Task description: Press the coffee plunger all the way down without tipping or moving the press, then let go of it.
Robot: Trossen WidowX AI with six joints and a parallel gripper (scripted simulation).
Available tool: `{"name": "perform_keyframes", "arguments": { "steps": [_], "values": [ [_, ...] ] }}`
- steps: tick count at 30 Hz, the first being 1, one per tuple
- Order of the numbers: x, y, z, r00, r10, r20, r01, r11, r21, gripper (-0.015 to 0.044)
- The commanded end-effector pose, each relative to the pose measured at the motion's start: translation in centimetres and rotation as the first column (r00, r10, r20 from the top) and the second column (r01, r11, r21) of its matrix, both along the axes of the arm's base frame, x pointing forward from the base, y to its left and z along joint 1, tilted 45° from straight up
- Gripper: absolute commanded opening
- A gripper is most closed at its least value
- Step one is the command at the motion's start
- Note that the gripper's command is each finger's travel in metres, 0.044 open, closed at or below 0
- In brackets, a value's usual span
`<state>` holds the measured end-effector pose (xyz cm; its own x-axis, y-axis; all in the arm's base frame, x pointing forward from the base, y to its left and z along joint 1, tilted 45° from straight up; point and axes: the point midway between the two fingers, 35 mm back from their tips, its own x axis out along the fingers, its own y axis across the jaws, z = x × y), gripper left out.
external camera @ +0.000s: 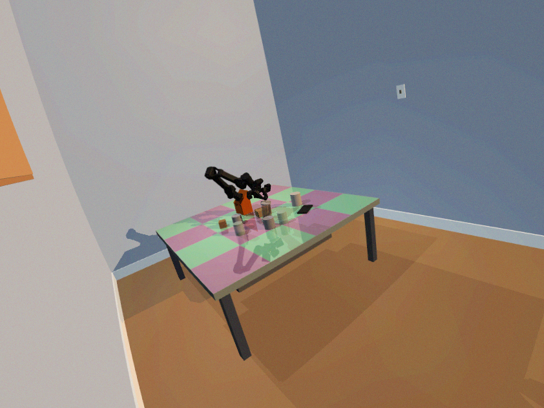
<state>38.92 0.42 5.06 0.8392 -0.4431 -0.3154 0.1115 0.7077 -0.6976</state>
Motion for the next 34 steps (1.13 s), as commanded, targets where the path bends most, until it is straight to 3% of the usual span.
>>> {"name": "perform_keyframes", "arguments": {
  "steps": [1, 10, 16, 23, 34],
  "values": [
    [0.0, 0.0, 0.0, 1.000, 0.000, -0.001, 0.000, 1.000, 0.000, 0.0205],
    [0.0, 0.0, 0.0, 1.000, 0.000, -0.001, 0.000, 1.000, 0.000, 0.0440],
    [-0.2, 0.9, 0.7, 1.000, -0.001, -0.005, 0.001, 1.000, 0.003, 0.0440],
    [-2.3, 5.3, 5.7, 1.000, -0.002, -0.019, 0.002, 1.000, 0.000, 0.0440],
    [-2.4, 5.3, 5.5, 1.000, -0.002, -0.019, 0.002, 1.000, 0.000, 0.0440]
  ]
}}
